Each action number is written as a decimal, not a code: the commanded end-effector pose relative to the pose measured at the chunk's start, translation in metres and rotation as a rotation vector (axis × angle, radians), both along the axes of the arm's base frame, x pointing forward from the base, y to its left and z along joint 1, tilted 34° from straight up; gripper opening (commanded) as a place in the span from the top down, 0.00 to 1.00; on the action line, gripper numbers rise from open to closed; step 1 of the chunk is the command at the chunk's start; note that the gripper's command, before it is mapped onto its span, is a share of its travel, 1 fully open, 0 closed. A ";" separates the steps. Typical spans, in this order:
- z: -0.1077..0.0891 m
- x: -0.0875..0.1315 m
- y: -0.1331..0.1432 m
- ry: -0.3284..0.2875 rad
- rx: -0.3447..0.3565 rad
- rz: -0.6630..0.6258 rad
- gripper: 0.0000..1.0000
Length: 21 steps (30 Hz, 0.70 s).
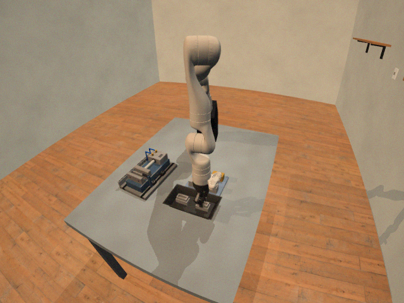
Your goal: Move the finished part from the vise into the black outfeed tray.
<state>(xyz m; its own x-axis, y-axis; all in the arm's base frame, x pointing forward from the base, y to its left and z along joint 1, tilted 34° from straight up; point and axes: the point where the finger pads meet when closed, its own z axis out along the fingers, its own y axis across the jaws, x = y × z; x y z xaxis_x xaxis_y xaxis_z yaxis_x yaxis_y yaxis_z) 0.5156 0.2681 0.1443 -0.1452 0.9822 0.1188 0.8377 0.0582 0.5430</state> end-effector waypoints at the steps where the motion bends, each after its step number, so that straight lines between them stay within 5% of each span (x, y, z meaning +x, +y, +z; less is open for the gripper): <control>1: 0.001 0.000 0.000 -0.001 0.001 0.000 1.00; 17: 0.001 0.000 0.000 -0.001 0.001 0.000 1.00; 18: 0.001 0.000 0.000 -0.001 0.001 0.000 0.33; 21: 0.001 0.000 0.000 -0.001 0.001 0.000 0.33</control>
